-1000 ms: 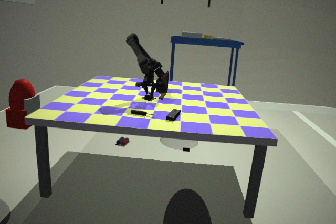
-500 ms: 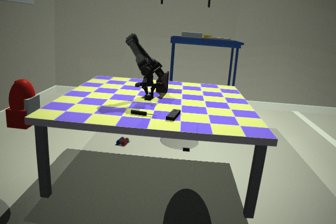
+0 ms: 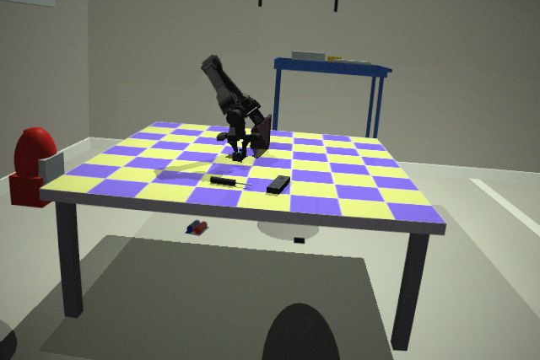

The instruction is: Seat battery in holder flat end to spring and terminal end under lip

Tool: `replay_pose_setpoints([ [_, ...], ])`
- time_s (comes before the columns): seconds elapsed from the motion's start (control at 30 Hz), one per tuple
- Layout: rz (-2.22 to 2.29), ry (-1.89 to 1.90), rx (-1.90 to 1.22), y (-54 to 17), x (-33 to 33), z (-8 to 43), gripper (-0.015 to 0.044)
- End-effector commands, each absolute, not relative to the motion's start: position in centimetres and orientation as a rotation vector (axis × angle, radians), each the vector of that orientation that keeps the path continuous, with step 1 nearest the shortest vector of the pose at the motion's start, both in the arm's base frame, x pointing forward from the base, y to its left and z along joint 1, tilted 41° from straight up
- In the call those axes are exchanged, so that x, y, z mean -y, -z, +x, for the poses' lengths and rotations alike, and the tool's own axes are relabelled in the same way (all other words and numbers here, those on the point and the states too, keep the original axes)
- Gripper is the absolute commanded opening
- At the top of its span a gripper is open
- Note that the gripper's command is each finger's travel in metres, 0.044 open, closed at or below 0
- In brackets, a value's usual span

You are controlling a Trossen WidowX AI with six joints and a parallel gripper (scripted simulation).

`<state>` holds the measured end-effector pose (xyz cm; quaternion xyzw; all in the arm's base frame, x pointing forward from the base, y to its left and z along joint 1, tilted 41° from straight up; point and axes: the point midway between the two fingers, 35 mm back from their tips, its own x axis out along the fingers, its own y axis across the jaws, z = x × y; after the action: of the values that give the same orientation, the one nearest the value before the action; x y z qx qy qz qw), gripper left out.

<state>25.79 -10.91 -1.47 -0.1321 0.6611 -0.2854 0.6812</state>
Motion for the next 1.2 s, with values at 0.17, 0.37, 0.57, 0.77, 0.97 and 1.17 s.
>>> replay_pose_setpoints([
  [0.17,-0.287,0.646,-1.525,1.6,11.0,25.4,0.0087],
  [0.37,-0.287,0.646,-1.525,1.5,11.1,25.8,0.0087],
  [0.57,-0.286,0.645,-1.526,1.4,11.2,26.3,0.0087],
  [0.77,-0.285,0.645,-1.528,1.4,11.3,26.7,0.0087],
  [0.97,-0.285,0.646,-1.527,1.3,11.3,27.0,0.0087],
  [1.17,-0.285,0.646,-1.527,1.3,11.3,27.0,0.0166],
])
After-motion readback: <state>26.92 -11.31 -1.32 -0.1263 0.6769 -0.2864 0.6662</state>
